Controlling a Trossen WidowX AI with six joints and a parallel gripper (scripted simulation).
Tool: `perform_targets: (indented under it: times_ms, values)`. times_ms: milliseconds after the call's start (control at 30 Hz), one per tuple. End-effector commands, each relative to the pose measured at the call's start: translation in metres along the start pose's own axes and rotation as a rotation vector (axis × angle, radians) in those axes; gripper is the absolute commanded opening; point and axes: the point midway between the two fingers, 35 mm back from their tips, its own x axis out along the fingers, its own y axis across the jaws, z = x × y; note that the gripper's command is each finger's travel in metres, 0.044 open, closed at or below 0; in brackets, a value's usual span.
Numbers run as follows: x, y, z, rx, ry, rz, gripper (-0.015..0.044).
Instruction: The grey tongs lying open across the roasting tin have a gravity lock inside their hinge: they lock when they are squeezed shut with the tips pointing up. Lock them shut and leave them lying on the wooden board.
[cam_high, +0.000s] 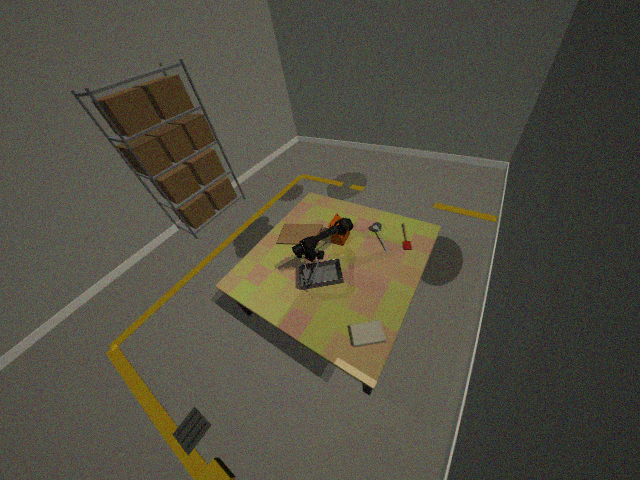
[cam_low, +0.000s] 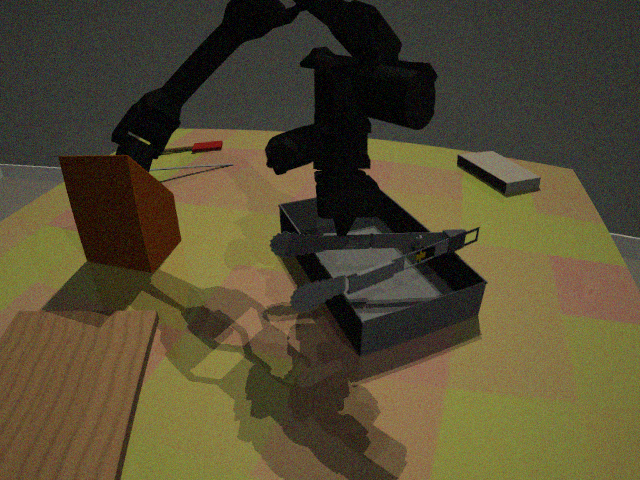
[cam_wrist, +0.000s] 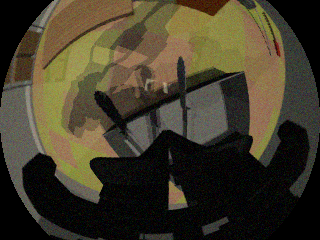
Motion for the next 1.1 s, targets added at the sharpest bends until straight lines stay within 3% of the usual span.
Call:
perform_targets:
  times_ms: [0,267,633,833,1067]
  values:
    - [-0.011,0.002,-0.002,-0.002,0.001,0.004,-0.0071]
    - [-0.098,0.003,0.0,-0.004,-0.005,0.01,0.0139]
    - [-0.093,0.006,-0.001,-0.001,0.019,0.022,0.0427]
    - [-0.087,0.005,-0.005,-0.173,0.01,0.018,0.044]
    - [-0.075,0.004,-0.02,-0.881,0.001,0.019,0.044]
